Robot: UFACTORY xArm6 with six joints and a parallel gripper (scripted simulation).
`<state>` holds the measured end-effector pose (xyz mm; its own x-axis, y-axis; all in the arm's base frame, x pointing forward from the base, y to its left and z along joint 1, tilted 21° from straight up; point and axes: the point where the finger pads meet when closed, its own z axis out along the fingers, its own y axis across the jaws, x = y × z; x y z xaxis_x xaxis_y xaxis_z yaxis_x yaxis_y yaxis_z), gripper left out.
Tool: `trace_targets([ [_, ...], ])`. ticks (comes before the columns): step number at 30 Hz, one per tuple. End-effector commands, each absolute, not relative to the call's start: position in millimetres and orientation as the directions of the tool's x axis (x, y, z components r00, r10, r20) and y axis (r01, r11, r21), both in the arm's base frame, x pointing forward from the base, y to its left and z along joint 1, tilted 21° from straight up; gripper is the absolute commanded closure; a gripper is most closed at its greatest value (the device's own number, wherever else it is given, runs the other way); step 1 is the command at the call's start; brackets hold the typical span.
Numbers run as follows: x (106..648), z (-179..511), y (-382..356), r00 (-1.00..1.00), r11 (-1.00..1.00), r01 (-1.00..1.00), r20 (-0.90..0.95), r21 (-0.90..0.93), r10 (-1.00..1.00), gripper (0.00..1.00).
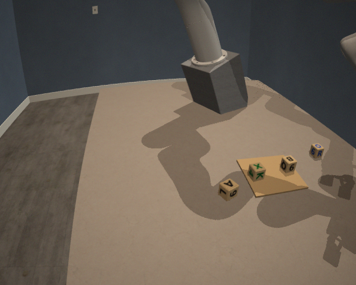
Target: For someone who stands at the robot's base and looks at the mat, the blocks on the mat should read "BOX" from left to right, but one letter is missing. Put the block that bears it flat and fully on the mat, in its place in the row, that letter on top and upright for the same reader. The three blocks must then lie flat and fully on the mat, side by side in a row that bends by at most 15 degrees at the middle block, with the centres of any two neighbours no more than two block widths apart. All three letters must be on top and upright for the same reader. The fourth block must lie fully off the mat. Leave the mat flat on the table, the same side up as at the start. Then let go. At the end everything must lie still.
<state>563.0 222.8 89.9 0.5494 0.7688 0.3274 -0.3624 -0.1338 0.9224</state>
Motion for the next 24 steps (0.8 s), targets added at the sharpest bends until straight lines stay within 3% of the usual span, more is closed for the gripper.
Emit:
trace_targets([
  [1,563.5,91.8,224.0,0.548,-0.137,-0.365,0.331,0.921,0.768,0.0],
  [19,563.2,91.4,224.4,0.545,-0.141,-0.365,0.334,0.92,0.769,0.0],
  [24,554.3,77.1,237.2,0.465,-0.273,-0.339,0.413,0.9,0.783,0.0],
])
